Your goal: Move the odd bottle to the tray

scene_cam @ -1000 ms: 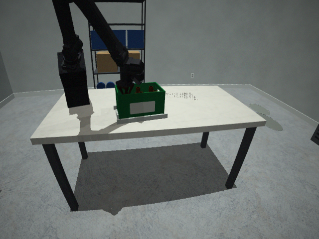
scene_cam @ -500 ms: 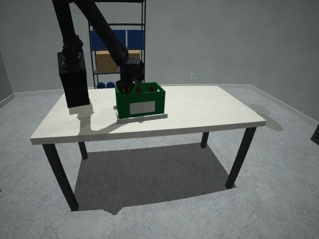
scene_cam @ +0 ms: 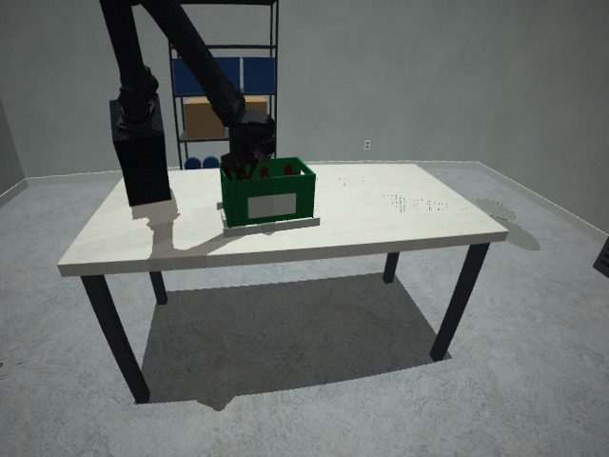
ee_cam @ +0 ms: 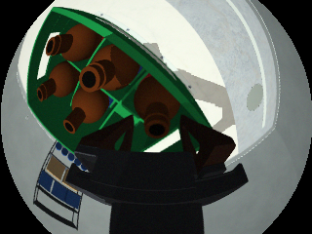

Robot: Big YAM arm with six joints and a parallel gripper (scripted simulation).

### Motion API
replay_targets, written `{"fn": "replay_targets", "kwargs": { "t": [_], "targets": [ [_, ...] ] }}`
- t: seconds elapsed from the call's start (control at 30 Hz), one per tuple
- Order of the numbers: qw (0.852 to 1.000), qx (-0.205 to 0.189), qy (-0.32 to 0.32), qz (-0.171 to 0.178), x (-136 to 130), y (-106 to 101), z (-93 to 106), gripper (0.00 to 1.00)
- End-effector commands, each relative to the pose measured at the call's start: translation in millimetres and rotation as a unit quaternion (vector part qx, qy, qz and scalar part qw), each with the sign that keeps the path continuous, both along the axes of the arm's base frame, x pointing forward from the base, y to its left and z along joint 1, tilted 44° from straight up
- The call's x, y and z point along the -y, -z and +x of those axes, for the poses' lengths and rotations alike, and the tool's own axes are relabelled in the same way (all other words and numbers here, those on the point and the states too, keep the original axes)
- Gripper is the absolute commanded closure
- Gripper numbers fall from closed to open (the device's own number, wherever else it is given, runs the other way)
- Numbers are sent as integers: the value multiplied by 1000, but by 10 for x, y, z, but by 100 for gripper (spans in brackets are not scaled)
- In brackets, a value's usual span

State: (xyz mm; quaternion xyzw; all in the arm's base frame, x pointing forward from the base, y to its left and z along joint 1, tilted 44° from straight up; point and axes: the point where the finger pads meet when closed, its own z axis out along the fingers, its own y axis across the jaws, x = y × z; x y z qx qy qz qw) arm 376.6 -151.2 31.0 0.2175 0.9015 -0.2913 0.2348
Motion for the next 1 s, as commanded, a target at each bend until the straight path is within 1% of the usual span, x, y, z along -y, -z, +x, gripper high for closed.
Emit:
{"fn": "replay_targets", "kwargs": {
  "t": [0.0, 0.8, 0.97],
  "targets": [
    [1000, -1, -1, -4, 32, -12, 4, 39],
    [1000, -1, -1, -4, 32, -13, 3, 39],
    [1000, 2, -5, -3, -34, -75, 2, 39]
  ]
}}
